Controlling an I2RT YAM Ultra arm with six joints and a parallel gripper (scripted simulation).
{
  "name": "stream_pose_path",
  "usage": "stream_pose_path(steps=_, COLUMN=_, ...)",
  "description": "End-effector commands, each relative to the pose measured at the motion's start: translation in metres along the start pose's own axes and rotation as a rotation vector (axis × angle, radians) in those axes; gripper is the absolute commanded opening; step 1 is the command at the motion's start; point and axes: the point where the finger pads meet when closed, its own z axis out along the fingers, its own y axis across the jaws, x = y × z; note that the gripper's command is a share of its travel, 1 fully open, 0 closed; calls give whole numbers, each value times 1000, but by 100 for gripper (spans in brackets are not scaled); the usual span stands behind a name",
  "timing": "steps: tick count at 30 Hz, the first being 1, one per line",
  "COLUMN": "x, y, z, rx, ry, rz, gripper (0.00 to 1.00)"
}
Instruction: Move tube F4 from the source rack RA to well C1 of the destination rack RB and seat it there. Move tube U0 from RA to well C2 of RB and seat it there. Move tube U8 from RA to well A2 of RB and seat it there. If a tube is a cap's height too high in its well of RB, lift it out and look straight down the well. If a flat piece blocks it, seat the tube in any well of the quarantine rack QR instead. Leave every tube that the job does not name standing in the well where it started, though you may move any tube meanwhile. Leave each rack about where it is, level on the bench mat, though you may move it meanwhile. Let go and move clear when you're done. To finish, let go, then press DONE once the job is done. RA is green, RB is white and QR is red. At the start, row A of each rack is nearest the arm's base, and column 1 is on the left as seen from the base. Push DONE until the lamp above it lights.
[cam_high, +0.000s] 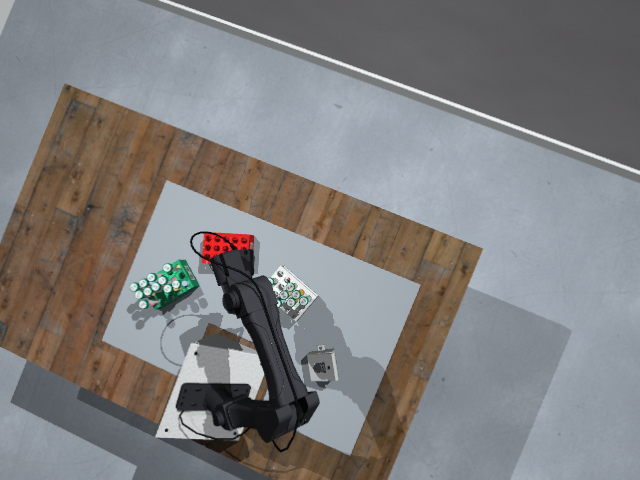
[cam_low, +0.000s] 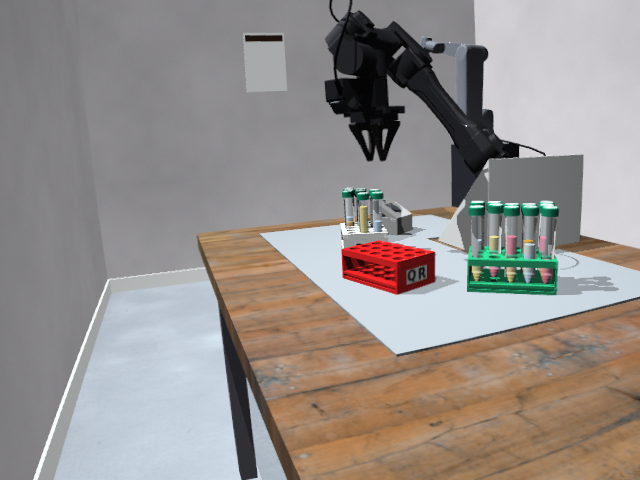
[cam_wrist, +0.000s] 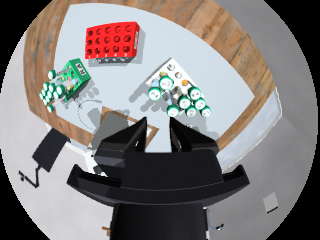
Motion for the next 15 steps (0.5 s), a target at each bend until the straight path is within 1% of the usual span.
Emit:
stream_pose_path(steps=1, x=-1, y=5, z=-7, rx=12, ry=-46, rz=-2, gripper=30)
stream_pose_path(steps=6, x=-3, y=7, z=3, rx=16, ry=-43, rz=-13, gripper=30)
stream_pose_path(steps=8, x=-3, y=4, z=12, rx=10, ry=-28, rz=0, gripper=30)
stream_pose_path(steps=12, x=-6, y=6, z=22, rx=12, ry=-19, rz=-8, gripper=30)
stream_pose_path(steps=15, x=-8, y=10, z=24, rx=18, ry=-22, rz=-22, gripper=30)
